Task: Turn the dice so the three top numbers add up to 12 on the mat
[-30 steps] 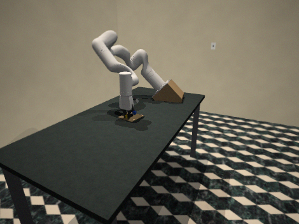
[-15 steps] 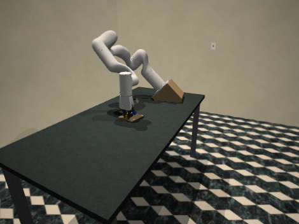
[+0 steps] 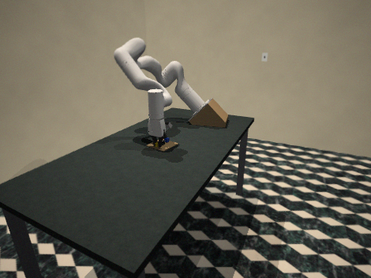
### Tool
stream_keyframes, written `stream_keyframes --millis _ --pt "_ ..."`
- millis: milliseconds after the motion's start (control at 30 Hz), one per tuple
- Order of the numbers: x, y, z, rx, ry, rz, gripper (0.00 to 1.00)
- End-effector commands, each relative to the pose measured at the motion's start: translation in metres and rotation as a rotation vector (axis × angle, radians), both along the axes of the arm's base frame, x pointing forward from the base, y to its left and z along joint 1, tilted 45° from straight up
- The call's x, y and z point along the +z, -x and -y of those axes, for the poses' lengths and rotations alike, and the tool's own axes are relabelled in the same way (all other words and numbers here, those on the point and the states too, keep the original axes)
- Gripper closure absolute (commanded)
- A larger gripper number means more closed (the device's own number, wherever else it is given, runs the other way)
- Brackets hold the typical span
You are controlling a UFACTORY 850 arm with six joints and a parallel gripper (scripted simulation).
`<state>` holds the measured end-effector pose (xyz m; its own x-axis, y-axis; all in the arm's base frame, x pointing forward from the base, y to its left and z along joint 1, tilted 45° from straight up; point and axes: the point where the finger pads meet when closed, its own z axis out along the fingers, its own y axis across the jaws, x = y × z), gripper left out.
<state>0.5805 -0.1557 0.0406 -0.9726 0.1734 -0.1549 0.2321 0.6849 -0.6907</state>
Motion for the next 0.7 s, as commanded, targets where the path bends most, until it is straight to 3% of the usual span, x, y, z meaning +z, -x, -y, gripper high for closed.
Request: stream_keyframes --millis 0,667 --pt "0.0006 -0.0007 -0.0005 0.001 0.0 0.001 0.79" --pt "-0.0017 -0.0007 0.0018 0.001 0.0 0.001 0.79"
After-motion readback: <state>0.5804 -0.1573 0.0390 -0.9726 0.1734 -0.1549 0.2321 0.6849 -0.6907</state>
